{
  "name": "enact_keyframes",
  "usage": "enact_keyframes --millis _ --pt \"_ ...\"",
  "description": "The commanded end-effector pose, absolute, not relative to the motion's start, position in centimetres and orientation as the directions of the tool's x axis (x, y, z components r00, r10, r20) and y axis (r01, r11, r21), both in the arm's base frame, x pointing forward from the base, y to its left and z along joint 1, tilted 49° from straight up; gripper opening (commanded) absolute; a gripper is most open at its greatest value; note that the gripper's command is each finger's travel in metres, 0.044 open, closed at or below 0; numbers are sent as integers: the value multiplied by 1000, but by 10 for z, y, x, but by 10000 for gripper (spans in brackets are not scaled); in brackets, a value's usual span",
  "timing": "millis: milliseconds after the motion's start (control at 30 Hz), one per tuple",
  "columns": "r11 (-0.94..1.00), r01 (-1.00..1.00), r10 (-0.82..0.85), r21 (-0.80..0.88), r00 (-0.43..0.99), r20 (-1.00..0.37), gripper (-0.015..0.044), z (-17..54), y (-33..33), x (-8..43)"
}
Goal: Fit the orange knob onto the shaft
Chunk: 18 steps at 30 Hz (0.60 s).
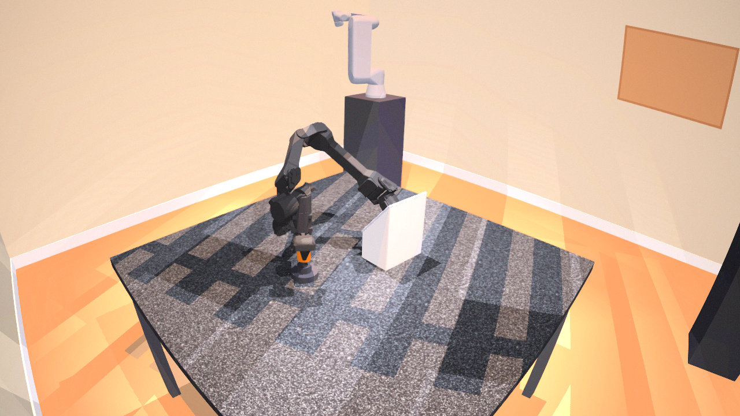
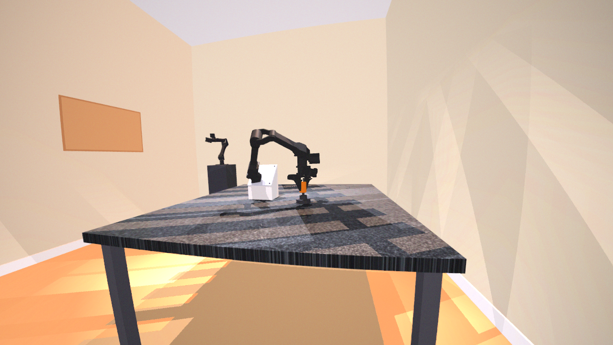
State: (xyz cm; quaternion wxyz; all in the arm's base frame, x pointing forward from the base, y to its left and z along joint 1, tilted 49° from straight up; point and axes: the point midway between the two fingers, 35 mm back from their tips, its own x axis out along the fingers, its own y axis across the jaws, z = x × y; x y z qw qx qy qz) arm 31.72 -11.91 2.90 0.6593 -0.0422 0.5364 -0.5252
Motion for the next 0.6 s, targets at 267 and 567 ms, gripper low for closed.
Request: enact_keyframes --millis 267,567 --pt "442 650 -739 -618 -126 -661 0 27 -121 318" --pt "450 638 -739 -624 -126 -661 0 27 -121 318"
